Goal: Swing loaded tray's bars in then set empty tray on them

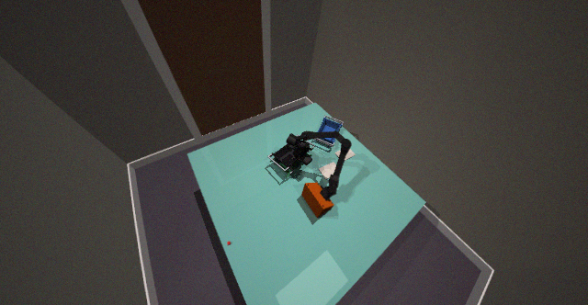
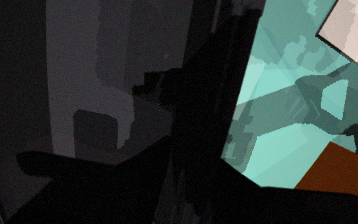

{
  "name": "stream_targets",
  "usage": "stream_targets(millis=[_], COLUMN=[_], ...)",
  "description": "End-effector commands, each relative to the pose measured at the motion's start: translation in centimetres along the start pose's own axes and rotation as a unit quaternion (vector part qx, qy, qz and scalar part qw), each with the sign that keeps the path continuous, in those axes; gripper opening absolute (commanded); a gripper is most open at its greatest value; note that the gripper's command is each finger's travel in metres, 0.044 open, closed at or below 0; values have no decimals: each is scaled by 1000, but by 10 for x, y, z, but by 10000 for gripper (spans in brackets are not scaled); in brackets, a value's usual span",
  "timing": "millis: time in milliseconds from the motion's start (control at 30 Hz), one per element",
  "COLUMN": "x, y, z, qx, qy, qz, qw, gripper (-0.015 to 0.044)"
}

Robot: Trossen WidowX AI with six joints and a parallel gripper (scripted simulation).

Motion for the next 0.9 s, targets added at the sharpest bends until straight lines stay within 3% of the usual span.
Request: stream_targets(millis=[0, 867], x=[-5, -7], y=[-8, -15], z=[2, 1], qx=[1, 0], qy=[5, 5], qz=[-16, -16], qw=[1000, 1000], gripper=[0, 0])
Point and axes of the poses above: the point midway between the two fingers, 35 mm back from their tips, its own y axis back along the fingers, its own x axis across the jaws, z = x × y, the point moved 2 cm from there along y, back along the fingers, and after that the axes turned 2 degrees about -y, right-handed, at the moved point
